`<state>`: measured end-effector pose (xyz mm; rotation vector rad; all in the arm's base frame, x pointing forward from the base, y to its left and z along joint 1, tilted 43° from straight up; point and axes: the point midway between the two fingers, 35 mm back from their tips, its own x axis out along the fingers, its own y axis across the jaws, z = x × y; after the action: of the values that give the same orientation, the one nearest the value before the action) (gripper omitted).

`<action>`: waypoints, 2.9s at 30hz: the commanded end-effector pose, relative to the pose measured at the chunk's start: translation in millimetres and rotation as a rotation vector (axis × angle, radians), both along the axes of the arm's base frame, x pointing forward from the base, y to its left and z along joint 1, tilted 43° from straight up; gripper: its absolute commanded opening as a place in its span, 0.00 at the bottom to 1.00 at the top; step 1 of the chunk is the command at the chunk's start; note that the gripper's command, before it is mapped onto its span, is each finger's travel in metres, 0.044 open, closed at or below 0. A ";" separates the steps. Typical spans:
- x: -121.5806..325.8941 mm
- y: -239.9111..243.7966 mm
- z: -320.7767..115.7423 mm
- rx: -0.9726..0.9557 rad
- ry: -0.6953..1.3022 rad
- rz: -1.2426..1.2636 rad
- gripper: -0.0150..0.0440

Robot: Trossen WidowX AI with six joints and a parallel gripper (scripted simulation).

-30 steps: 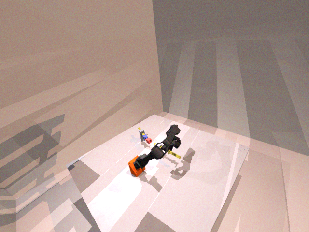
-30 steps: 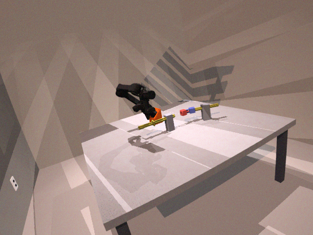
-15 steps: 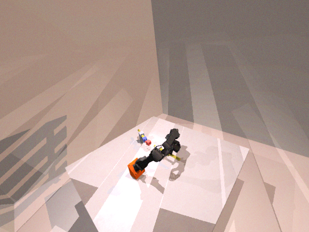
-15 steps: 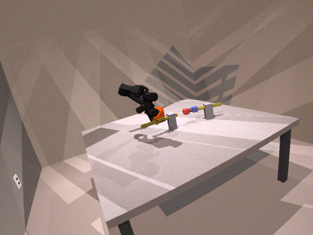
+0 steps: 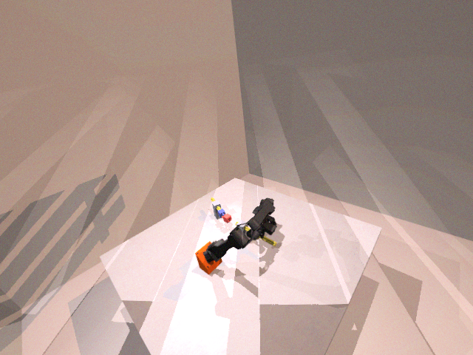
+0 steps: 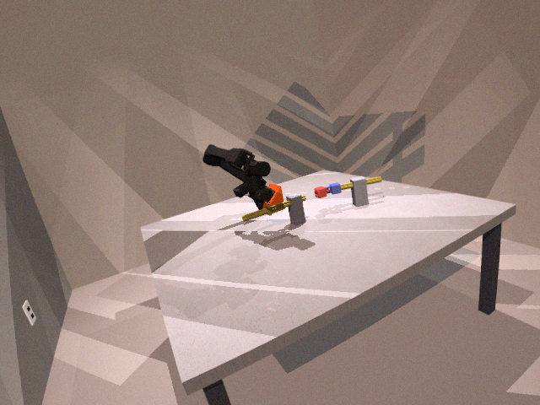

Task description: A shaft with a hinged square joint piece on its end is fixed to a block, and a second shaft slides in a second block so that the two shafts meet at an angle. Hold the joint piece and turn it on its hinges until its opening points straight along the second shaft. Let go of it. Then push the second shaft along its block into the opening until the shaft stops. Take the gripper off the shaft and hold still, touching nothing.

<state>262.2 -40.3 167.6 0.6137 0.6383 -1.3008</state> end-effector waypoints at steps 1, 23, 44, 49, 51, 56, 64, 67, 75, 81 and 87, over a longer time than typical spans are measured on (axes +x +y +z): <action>0.3 -2.6 -3.3 0.000 0.000 0.000 0.25; -3.8 17.9 19.1 -0.003 0.001 -0.007 0.30; -12.2 104.4 44.4 0.206 -0.116 0.158 1.00; -6.3 142.6 -14.3 0.349 -0.035 0.106 1.00; -7.0 156.8 -37.6 0.403 0.000 0.082 1.00; -13.9 184.9 -86.7 0.513 0.081 0.022 1.00; -14.3 185.9 -88.5 0.517 0.085 0.019 1.00; -14.3 185.9 -88.5 0.517 0.085 0.019 1.00; 9.2 142.3 -46.6 0.426 0.155 0.203 1.00; 19.4 97.2 -6.9 0.329 0.243 0.357 1.00; 17.4 50.1 33.1 0.227 0.356 0.496 1.00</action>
<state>282.3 44.3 168.0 0.5195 1.1410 -0.9330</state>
